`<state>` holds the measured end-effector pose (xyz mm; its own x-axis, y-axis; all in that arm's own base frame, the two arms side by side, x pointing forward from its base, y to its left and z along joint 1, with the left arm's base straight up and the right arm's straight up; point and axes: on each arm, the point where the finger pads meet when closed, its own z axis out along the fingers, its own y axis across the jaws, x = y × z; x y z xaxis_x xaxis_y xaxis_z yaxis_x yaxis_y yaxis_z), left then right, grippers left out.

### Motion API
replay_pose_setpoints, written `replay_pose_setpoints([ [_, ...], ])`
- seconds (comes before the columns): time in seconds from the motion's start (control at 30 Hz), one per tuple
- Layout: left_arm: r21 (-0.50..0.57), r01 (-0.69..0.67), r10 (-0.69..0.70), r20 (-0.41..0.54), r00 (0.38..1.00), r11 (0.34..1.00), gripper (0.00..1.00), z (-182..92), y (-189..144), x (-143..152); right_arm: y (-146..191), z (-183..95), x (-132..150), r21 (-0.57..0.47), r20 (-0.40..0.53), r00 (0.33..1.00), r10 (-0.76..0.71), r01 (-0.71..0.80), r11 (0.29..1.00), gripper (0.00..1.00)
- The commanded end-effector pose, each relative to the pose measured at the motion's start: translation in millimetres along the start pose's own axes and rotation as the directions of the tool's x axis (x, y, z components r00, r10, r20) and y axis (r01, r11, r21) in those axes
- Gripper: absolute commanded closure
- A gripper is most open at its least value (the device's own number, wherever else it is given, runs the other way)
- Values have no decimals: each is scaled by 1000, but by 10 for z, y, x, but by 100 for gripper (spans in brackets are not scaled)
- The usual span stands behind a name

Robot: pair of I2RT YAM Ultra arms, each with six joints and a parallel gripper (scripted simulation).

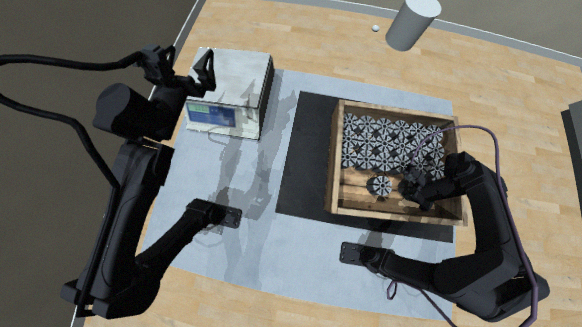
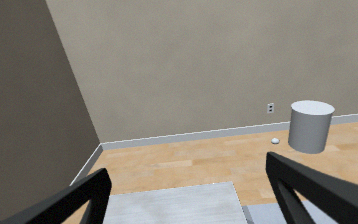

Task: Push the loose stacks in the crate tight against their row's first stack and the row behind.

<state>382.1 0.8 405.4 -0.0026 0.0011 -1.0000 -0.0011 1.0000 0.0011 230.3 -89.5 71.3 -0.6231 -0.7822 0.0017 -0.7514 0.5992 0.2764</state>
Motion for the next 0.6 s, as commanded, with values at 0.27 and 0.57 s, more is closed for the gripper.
replay_pose_setpoints([
  [0.27, 4, -3, 3, 76, 997, 1000, 0, -155, 2, -328, -119, -104, -11, 20, 20, 1000, -3, 2, 1000, 99],
  [0.57, 4, -3, 3, 76, 997, 1000, 0, -155, 2, -328, -201, -138, -25, 47, 14, 1000, -12, 11, 999, 99],
])
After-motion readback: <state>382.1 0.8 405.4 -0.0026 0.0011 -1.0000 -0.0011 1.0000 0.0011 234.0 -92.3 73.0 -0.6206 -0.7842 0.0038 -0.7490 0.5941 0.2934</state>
